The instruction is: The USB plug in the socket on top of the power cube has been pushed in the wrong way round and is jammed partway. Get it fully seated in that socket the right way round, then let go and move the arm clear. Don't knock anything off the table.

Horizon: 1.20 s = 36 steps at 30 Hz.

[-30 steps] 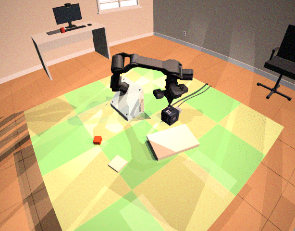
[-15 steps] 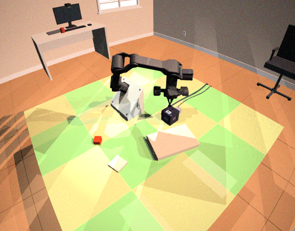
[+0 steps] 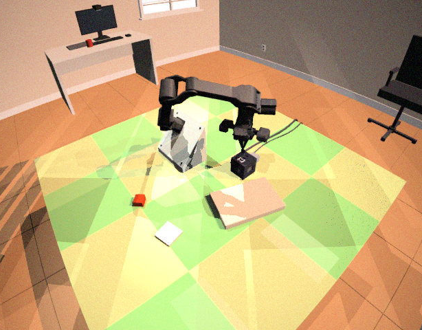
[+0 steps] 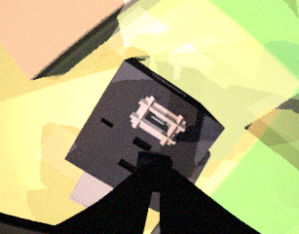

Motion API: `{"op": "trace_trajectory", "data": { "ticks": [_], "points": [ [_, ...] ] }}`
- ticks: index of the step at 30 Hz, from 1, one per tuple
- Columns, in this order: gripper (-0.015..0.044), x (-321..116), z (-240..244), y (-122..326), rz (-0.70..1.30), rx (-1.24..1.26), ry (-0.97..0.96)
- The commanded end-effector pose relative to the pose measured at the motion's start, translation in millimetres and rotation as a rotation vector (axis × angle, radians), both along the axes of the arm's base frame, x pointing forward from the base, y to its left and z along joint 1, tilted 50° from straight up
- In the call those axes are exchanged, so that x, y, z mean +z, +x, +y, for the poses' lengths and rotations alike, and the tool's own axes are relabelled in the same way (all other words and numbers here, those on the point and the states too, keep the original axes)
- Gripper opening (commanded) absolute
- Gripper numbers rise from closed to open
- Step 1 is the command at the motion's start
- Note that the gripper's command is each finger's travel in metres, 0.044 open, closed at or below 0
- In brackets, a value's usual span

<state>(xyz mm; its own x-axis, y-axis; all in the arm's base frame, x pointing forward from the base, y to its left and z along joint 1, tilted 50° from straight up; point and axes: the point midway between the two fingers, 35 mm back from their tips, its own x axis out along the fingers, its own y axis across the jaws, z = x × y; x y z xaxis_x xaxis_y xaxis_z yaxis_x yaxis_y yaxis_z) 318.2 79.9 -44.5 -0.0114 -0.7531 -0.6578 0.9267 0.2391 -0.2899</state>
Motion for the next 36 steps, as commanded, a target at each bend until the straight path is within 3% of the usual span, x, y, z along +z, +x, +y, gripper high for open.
{"op": "trace_trajectory", "data": {
  "ticks": [1,14,36],
  "points": [
    [0.0000,-0.2,-0.1,-0.1,-0.084,-0.073,-0.001],
    [0.0000,-0.3,-0.1,-0.1,-0.327,-0.286,-0.005],
    [0.0000,-0.1,-1.3,-0.1,-0.324,-0.281,-0.012]
  ]
}}
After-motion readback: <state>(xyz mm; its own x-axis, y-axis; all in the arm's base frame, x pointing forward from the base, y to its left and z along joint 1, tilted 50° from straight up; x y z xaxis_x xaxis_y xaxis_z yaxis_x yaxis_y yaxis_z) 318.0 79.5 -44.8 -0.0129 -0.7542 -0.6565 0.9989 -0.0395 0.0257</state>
